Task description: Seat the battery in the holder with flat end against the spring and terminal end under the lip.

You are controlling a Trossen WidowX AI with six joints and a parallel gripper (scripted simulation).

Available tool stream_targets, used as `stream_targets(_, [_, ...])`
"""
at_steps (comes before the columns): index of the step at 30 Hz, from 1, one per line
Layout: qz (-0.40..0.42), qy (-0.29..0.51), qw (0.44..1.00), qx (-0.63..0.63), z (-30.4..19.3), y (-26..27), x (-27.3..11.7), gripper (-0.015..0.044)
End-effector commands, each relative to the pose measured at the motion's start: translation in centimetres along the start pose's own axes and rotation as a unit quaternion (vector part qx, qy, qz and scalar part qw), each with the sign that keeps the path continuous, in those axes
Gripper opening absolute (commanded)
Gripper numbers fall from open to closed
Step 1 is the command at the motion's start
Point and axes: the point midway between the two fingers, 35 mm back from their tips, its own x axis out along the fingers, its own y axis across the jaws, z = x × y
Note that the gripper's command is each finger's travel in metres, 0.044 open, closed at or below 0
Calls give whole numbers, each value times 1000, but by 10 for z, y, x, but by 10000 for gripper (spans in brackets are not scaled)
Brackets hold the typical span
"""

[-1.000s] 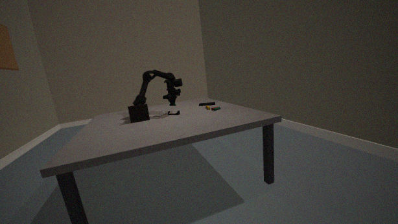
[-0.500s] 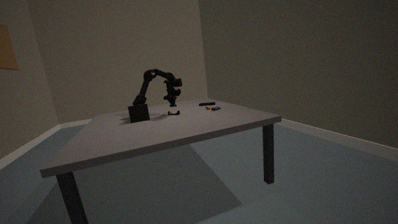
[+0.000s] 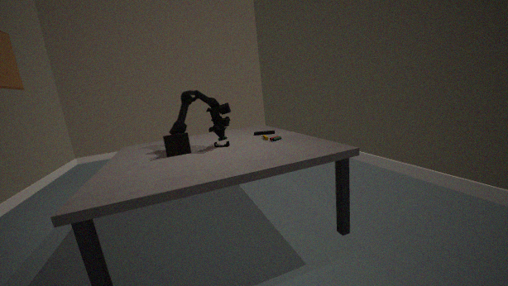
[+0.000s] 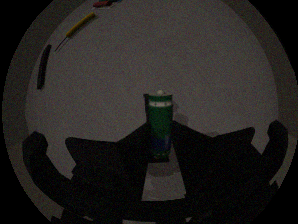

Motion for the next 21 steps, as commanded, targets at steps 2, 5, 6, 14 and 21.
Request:
stream_targets(2, [-1, -28, 1000, 1, -2, 2, 6, 66])
stream_targets(5, [0, -35, 999, 2, -3, 2, 8, 66])
stream_targets(6, [0, -36, 999, 2, -3, 2, 8, 66])
stream_targets(14, [-4, -57, 998, 2, -5, 1, 12, 66])
stream_targets(21, [-7, -78, 997, 2, -7, 1, 15, 66])
